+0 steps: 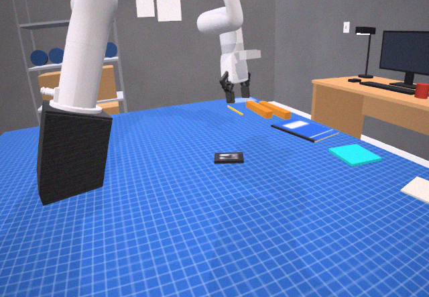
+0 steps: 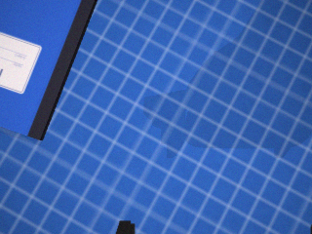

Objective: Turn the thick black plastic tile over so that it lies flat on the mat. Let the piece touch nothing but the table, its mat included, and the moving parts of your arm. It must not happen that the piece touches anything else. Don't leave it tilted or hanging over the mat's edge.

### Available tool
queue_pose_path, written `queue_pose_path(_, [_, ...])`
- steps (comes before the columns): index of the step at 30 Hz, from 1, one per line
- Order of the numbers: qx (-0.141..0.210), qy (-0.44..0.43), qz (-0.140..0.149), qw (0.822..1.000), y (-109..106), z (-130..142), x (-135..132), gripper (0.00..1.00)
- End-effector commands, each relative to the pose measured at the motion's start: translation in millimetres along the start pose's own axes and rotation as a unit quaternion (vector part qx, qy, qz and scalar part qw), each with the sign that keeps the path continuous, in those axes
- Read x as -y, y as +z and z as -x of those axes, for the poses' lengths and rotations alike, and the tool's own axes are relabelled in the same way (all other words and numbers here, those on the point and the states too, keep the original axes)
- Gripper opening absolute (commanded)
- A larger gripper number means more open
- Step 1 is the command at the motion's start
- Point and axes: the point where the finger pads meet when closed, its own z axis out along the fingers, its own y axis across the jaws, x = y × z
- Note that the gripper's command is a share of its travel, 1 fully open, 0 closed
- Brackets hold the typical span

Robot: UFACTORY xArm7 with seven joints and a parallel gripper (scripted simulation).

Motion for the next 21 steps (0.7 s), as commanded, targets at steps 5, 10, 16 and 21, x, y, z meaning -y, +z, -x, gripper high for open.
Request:
queue_pose_path(5, [0.000,0.000,-0.002,1.000,-1.1,-0.5,1.4,1.00])
queue_pose_path(10, [0.000,0.000,-0.002,1.000,-1.1,-0.5,1.4,1.00])
queue_pose_path(16, [0.000,0.000,-0.002,1.000,-1.1,-0.5,1.4,1.00])
queue_pose_path(21, [-0.001,-0.010,0.001,1.000,3.2,-5.9,-4.3,1.00])
